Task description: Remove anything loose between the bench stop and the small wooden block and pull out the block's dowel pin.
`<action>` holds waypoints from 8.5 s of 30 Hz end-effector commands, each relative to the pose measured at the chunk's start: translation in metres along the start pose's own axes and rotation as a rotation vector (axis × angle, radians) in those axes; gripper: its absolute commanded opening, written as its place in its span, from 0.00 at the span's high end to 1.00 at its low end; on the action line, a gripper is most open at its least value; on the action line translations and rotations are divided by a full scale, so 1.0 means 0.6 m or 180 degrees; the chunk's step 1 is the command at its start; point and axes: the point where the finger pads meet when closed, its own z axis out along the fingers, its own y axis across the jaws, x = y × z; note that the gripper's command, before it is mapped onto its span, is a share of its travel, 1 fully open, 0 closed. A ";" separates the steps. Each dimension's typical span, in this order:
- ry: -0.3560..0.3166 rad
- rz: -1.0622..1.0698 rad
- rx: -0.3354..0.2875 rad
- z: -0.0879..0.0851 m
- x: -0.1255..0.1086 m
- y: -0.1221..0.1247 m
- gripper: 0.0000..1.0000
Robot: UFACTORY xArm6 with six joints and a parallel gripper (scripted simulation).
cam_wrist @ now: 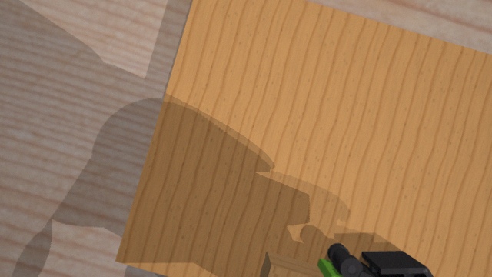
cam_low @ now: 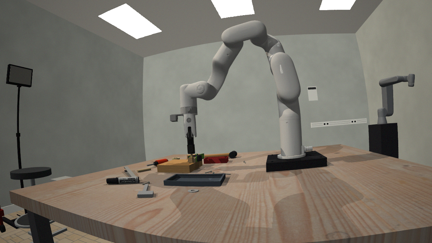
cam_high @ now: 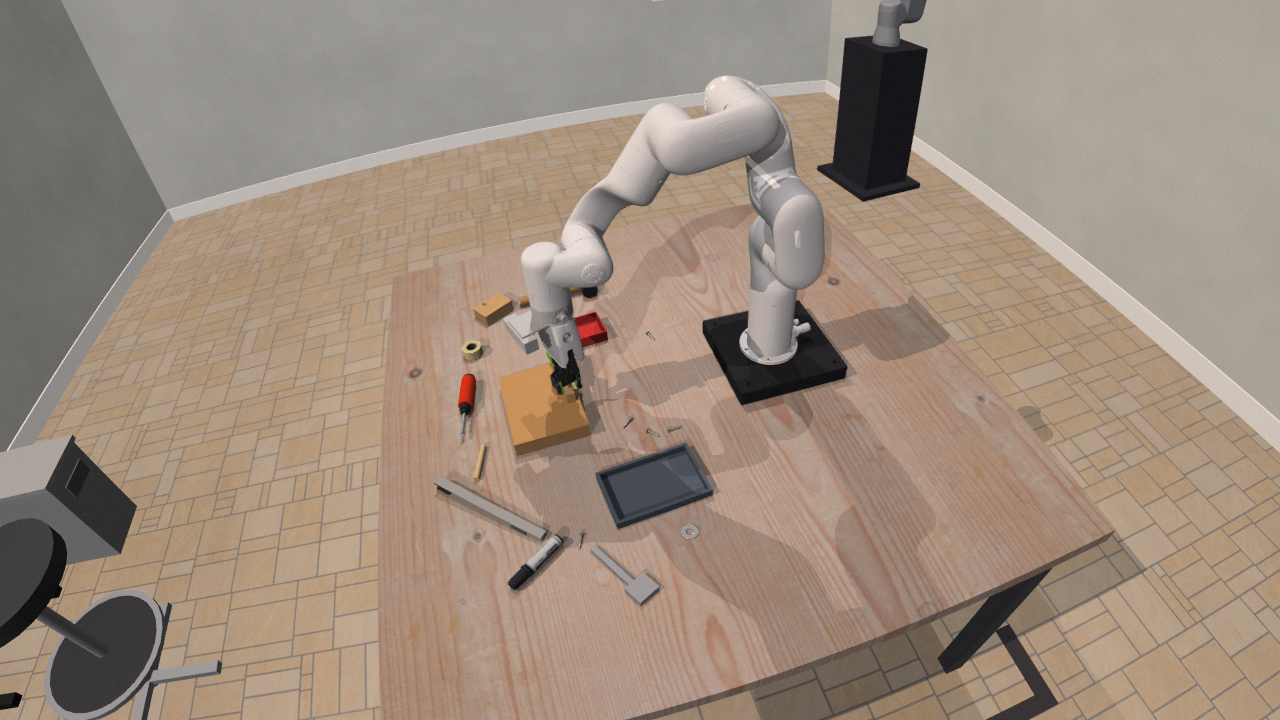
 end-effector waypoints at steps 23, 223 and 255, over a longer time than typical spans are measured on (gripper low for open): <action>0.0011 0.1338 -0.0014 -0.003 0.002 0.001 1.00; 0.0005 -0.1081 -0.0017 -0.008 0.002 0.001 1.00; 0.0006 -0.0579 -0.0016 -0.009 0.002 0.001 1.00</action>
